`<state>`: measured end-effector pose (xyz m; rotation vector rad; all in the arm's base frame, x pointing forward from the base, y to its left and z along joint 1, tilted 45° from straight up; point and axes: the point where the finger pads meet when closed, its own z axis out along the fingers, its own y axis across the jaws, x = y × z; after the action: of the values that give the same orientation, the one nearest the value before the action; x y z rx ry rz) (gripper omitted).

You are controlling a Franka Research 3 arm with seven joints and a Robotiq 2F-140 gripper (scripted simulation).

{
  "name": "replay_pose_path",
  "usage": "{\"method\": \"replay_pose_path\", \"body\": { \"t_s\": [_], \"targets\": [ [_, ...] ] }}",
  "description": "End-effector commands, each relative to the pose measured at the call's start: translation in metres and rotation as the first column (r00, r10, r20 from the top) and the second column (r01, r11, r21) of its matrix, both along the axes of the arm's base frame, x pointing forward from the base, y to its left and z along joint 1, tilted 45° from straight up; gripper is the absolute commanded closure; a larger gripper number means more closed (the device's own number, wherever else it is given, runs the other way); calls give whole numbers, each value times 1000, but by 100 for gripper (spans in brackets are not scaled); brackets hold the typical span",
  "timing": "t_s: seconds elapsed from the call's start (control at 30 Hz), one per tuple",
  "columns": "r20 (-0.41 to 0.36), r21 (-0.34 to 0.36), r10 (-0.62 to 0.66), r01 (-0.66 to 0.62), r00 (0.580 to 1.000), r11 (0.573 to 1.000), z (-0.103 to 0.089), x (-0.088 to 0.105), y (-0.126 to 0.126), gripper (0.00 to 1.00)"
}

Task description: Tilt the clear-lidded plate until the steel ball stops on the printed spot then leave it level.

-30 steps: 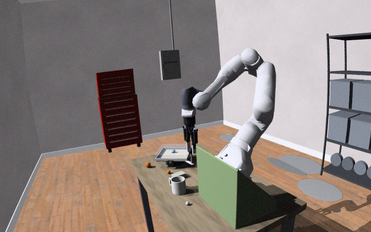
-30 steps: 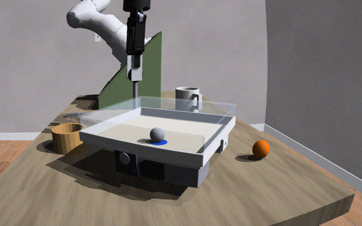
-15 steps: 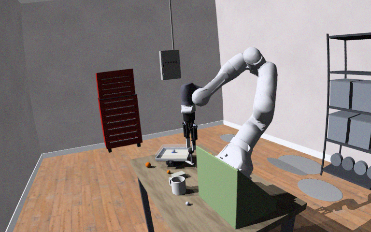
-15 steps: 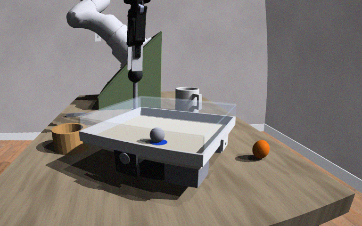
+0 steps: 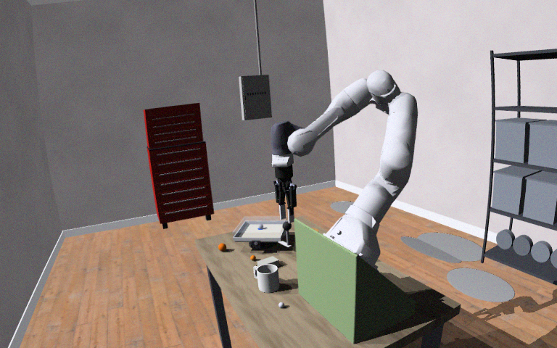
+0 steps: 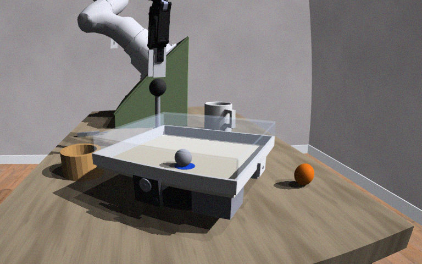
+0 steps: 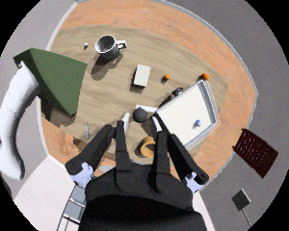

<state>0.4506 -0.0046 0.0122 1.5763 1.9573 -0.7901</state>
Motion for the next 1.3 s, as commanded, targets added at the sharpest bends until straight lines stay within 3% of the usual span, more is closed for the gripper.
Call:
{"method": "replay_pose_path", "body": {
  "t_s": [0.0, 0.13, 0.17, 1.27],
  "targets": [
    [-7, -2, 3, -3, 1000, 1000, 2, -1, 1, 64],
    [-7, -2, 3, -3, 1000, 1000, 2, -1, 1, 64],
    [-7, -2, 3, -3, 1000, 1000, 2, -1, 1, 0],
    [-7, -2, 3, -3, 1000, 1000, 2, -1, 1, 0]
  ]
}}
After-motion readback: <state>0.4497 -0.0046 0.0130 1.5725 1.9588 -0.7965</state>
